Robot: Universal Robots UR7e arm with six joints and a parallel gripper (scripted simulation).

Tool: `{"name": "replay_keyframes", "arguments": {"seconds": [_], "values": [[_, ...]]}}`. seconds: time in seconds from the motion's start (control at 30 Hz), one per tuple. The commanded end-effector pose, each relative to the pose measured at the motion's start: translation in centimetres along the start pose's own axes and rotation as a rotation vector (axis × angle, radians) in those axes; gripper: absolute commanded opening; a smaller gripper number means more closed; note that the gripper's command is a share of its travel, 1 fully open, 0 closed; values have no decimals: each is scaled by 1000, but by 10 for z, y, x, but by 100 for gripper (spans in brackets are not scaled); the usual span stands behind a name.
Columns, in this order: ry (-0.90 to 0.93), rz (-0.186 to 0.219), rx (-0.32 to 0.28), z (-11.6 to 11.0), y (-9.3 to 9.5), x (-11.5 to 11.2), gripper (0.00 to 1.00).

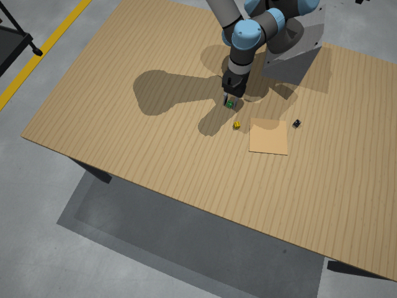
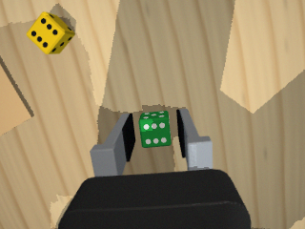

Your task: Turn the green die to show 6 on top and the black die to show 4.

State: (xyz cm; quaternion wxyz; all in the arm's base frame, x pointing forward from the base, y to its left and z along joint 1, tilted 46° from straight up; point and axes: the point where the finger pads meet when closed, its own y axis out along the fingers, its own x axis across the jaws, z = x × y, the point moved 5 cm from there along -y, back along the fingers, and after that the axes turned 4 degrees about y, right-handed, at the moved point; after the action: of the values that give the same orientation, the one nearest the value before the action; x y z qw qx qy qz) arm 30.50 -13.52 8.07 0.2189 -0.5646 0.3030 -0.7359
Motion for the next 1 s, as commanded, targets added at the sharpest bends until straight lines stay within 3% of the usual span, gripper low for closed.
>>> {"name": "replay_keyframes", "arguments": {"seconds": [0.0,0.03,0.07,0.97], "values": [[0,0,1,0,0,0,70],[0,0,1,0,0,0,70],[0,0,1,0,0,0,40],[0,0,1,0,0,0,40]]}}
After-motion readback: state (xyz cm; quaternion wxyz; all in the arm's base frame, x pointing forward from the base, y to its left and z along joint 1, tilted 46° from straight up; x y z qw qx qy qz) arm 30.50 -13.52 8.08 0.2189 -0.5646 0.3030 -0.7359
